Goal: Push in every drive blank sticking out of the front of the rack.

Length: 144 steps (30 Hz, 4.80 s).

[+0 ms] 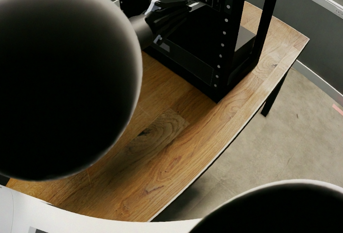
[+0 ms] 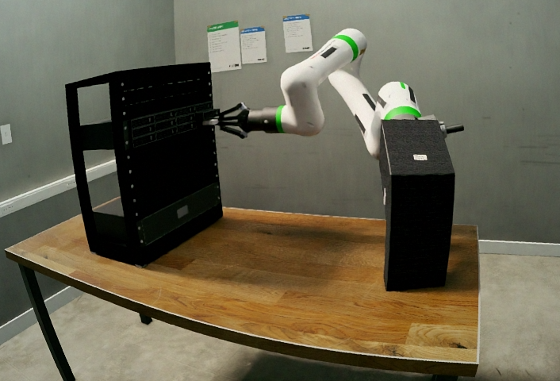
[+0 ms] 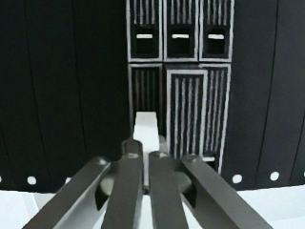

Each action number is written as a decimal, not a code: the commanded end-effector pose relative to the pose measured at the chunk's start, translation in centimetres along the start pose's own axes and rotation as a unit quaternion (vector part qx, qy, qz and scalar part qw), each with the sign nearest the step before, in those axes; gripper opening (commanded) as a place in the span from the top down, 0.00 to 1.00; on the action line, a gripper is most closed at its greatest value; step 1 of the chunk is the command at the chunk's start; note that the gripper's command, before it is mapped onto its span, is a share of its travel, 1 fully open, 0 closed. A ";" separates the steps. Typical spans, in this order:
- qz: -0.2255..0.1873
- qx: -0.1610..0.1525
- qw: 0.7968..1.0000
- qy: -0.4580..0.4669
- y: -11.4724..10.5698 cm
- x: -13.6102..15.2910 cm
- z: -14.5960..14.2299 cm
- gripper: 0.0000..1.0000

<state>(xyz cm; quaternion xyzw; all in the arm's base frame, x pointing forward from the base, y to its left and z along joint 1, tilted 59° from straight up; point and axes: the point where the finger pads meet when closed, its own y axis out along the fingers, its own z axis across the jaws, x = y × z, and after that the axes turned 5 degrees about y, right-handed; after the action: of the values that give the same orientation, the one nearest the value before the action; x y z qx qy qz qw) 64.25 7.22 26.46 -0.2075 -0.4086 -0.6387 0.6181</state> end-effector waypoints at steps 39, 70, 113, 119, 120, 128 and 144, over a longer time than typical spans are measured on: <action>0.000 0.001 1.000 0.000 0.0 0.0 0.1 0.90; 0.000 0.001 1.000 0.000 0.0 0.0 0.1 0.90; 0.000 0.001 1.000 0.000 0.0 0.0 0.1 0.90; 0.000 0.001 1.000 0.000 0.0 0.0 0.1 0.90; 0.000 0.001 1.000 0.000 0.0 0.0 0.1 0.90; 0.000 0.001 1.000 0.000 -1.0 0.0 0.1 0.90; 0.000 0.001 1.000 0.000 -7.9 0.0 0.1 0.90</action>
<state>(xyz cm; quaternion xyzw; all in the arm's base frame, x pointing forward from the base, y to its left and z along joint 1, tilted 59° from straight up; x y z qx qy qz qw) 57.78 6.50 24.67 -0.2078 -0.4089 -0.6383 0.6182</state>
